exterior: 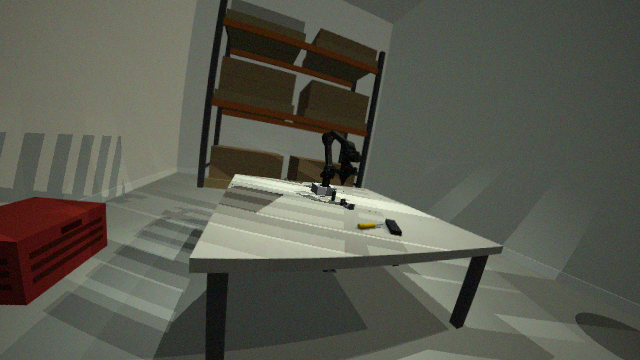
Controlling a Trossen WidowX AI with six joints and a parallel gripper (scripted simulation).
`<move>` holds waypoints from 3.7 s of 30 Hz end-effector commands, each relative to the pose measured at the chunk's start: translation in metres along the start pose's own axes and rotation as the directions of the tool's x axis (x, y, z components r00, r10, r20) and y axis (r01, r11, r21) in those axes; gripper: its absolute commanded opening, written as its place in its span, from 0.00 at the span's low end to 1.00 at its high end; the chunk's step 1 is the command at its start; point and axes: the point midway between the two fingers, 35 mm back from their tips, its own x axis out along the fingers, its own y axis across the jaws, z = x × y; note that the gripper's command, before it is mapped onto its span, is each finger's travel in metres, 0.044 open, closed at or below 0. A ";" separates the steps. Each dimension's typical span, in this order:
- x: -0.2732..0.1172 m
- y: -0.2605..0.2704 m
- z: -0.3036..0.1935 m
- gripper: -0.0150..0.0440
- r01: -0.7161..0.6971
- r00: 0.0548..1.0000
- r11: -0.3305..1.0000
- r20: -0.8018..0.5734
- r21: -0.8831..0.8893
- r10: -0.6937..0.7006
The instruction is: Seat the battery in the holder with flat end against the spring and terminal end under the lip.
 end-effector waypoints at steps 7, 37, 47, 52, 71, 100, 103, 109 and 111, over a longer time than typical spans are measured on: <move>0.066 -0.001 -0.007 0.25 0.005 1.000 1.000 -0.026 0.004 -0.005; 0.067 -0.043 -0.004 0.25 0.009 1.000 1.000 -0.026 0.004 -0.009; 0.067 -0.060 -0.006 0.25 0.010 1.000 1.000 -0.026 0.004 -0.010; 0.067 -0.068 -0.007 0.25 0.011 1.000 1.000 -0.026 0.004 -0.011; -0.012 -0.069 -0.005 0.25 0.011 1.000 1.000 -0.026 0.004 -0.011; 0.046 -0.091 -0.007 0.67 -0.023 1.000 0.259 -0.027 -0.966 -0.012; 0.055 -0.094 -0.009 0.67 -0.026 1.000 0.051 -0.026 -0.998 -0.013; 0.055 -0.094 -0.009 0.67 -0.026 1.000 0.036 -0.026 -0.999 -0.013; 0.055 -0.094 -0.009 0.67 -0.026 1.000 0.036 -0.026 -0.999 -0.013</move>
